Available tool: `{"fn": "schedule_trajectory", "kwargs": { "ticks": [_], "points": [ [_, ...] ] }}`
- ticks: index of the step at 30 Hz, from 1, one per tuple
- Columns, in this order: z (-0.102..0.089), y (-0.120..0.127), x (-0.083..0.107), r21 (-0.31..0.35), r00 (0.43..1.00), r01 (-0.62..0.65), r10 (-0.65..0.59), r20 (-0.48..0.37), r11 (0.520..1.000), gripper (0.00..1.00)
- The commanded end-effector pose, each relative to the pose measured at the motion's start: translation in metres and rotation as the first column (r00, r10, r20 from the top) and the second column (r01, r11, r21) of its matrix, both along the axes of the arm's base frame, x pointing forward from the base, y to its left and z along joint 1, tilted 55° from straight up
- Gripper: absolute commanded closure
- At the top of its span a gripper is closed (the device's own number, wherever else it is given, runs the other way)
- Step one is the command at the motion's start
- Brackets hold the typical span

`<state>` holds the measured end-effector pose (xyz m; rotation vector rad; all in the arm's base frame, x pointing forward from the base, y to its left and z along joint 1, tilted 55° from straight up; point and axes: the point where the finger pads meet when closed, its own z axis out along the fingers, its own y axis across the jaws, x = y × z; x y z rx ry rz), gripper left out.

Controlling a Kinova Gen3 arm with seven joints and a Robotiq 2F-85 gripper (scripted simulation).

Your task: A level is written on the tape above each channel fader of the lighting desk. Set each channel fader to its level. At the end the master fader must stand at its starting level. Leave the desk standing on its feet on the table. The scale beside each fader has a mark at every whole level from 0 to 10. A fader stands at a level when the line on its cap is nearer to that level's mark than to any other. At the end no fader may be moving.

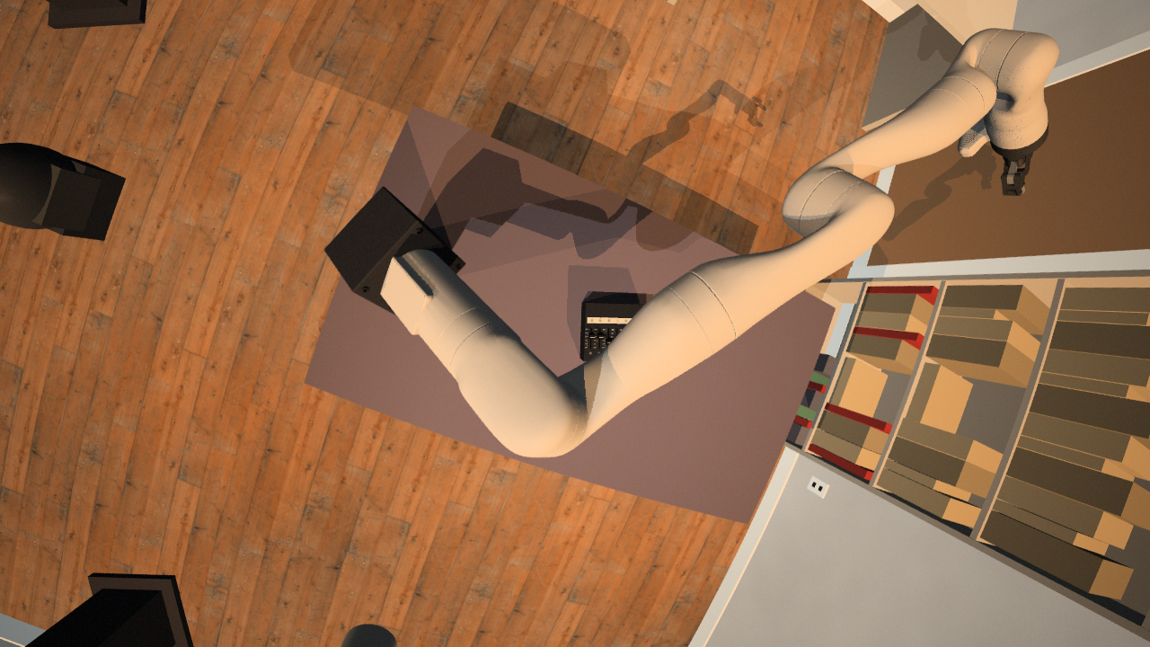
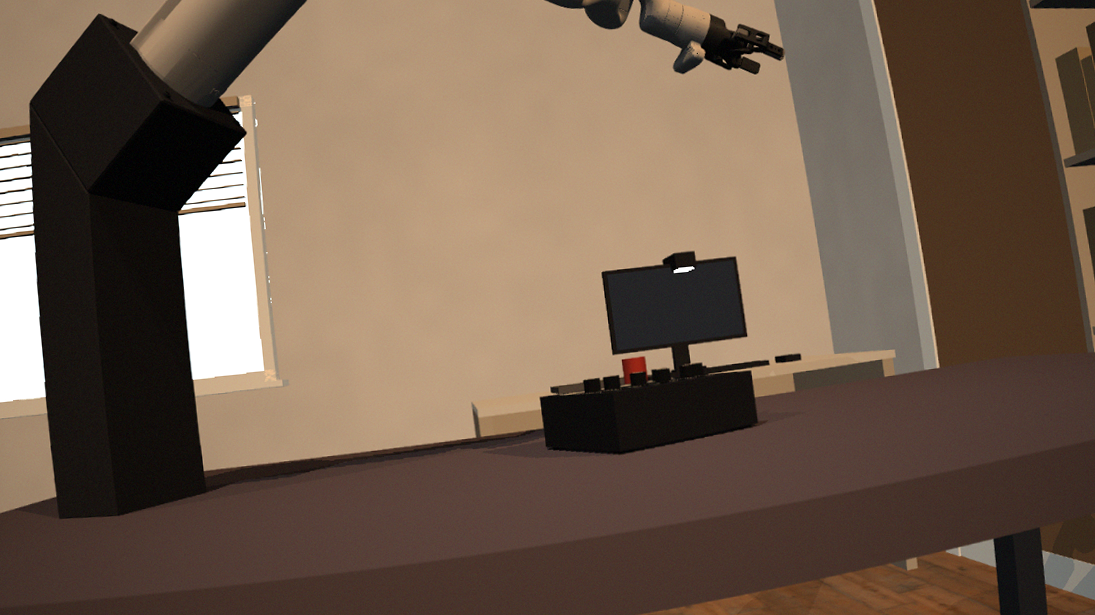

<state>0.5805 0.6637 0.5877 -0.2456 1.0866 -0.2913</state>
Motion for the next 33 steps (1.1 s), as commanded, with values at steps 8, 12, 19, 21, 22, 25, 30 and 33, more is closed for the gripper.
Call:
{"fn": "schedule_trajectory", "kwargs": {
  "ticks": [8,12,19,21,22,25,30,33],
  "points": [
    [-0.01,-0.114,0.045,0.252,0.979,0.113,-0.064,-0.193,0.961,0.0],
    [-0.022,-0.142,0.056,0.302,0.967,0.147,-0.072,-0.245,0.942,0.0],
    [-0.052,-0.198,0.075,0.392,0.935,0.217,-0.076,-0.346,0.894,0.0],
    [-0.06,-0.212,0.079,0.411,0.926,0.235,-0.075,-0.37,0.881,0.0],
    [-0.069,-0.226,0.083,0.43,0.917,0.253,-0.073,-0.393,0.866,0.0],
    [-0.088,-0.254,0.09,0.465,0.897,0.289,-0.066,-0.438,0.837,0.0],
    [-0.107,-0.281,0.095,0.496,0.876,0.324,-0.057,-0.479,0.805,0.0],
    [-0.128,-0.307,0.099,0.524,0.855,0.358,-0.046,-0.517,0.773,0.0]
  ]
}}
